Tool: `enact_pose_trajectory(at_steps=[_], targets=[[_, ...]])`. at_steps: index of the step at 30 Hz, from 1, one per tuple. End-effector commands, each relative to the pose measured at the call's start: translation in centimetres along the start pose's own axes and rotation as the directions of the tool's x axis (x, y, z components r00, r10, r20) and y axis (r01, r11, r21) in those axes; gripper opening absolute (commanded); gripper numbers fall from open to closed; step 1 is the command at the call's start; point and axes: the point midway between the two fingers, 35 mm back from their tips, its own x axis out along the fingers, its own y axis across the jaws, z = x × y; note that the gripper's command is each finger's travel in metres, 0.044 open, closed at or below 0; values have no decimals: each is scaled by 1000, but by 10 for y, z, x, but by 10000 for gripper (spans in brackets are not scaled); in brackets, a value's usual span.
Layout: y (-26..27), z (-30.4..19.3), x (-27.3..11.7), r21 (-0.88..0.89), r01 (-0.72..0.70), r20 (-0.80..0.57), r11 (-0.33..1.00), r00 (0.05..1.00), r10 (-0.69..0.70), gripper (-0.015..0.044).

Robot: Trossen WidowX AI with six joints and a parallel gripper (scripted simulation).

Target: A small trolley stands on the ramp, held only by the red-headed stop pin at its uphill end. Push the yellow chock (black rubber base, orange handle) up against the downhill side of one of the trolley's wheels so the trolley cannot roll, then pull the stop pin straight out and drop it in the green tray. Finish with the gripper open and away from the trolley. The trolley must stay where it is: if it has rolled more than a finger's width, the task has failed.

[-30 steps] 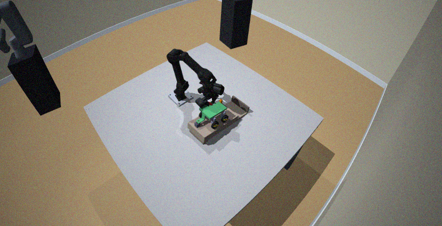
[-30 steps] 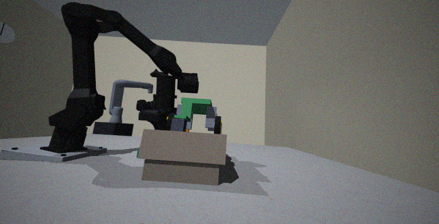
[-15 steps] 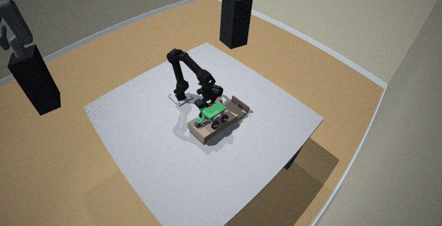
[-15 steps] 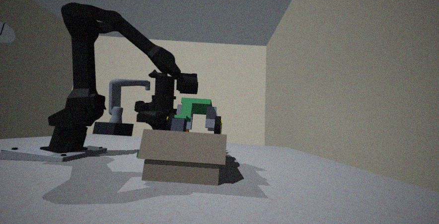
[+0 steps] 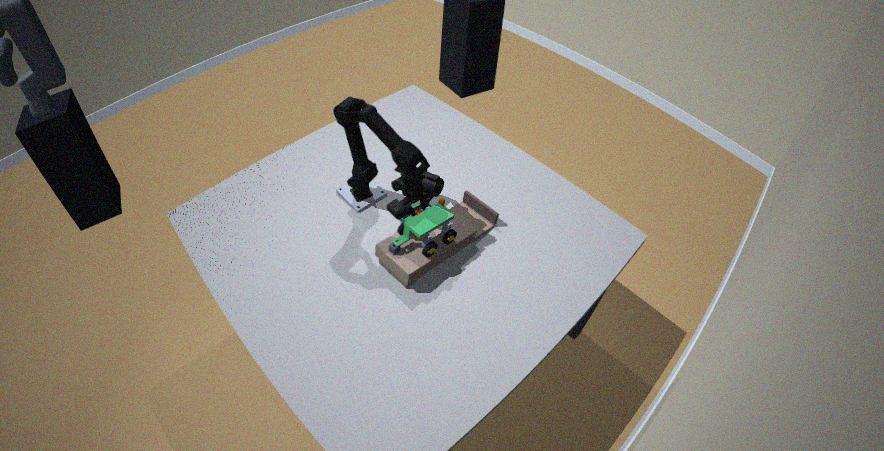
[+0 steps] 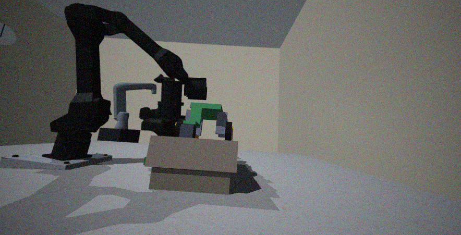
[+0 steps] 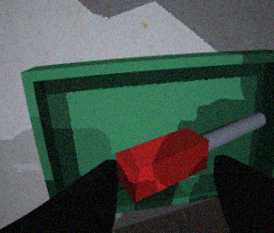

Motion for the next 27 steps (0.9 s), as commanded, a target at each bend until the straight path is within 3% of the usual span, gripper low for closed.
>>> enact_pose_trajectory(at_steps=[1, 9, 15, 27], targets=[[2, 1, 2, -6, 4, 3, 1000, 1000, -4, 190], [5, 2, 5, -6, 4, 3, 1000, 1000, -4, 190], [4, 0, 3, 0, 1, -1, 1000, 1000, -1, 340], [0, 2, -21, -5, 4, 3, 1000, 1000, -4, 340]])
